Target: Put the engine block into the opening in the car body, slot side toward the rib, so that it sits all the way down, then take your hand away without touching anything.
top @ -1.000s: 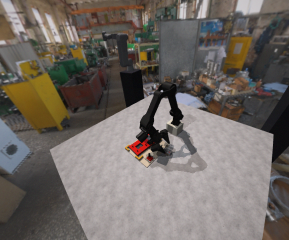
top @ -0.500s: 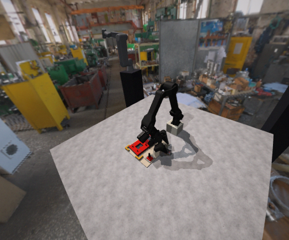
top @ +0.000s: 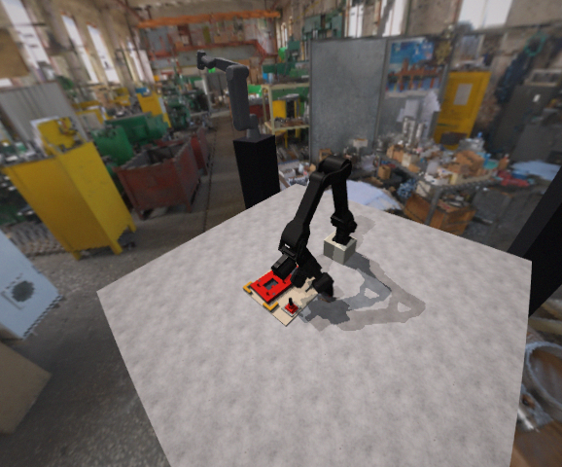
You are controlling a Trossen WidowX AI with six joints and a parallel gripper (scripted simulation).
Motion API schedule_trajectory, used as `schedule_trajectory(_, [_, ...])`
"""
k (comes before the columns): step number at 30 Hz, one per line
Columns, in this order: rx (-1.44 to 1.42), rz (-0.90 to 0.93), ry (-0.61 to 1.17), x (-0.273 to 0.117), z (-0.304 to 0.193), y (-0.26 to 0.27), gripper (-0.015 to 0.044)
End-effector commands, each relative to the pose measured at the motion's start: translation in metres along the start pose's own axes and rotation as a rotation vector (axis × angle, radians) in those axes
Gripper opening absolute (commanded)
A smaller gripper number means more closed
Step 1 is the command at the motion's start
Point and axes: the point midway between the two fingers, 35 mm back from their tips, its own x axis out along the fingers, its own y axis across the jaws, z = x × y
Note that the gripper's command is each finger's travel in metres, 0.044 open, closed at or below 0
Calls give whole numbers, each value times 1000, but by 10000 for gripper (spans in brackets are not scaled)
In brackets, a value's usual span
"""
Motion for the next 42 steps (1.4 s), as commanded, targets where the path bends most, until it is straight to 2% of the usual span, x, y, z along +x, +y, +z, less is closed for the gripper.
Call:
schedule_trajectory(1, [-129,-32,-14,1,-3,-1,440])
schedule_trajectory(22, [-832,-207,-52,1,-8,3,440])
schedule_trajectory(42, [-1487,-401,-13,-2,-12,9,440])
